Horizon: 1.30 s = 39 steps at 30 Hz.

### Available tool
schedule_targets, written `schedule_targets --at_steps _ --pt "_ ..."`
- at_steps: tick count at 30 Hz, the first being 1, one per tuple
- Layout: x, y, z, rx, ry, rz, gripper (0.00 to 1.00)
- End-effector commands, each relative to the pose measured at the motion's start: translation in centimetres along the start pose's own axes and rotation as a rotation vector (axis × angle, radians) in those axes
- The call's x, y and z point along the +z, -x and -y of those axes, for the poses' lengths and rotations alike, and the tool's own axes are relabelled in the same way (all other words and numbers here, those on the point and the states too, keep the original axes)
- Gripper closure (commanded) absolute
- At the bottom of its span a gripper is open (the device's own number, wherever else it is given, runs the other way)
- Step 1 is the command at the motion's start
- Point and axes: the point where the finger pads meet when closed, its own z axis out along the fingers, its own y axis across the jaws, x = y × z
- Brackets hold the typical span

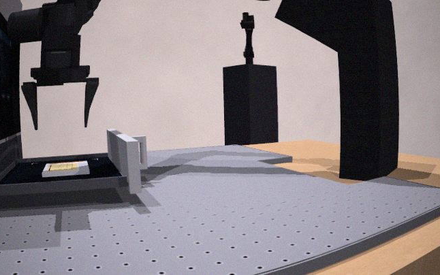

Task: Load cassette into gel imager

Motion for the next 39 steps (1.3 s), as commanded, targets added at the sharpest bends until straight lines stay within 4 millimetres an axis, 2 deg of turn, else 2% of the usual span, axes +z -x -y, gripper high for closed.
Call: schedule_targets --at_steps 1,34,39 --pt "-1.83 -0.12 0.88 0.01 -0.025 0.005 0.08" --pt "-1.84 -0.12 0.88 0.01 -0.025 0.005 0.08" --pt "-2.22 0.02 0.13 0.005 -0.024 0.006 0.08"
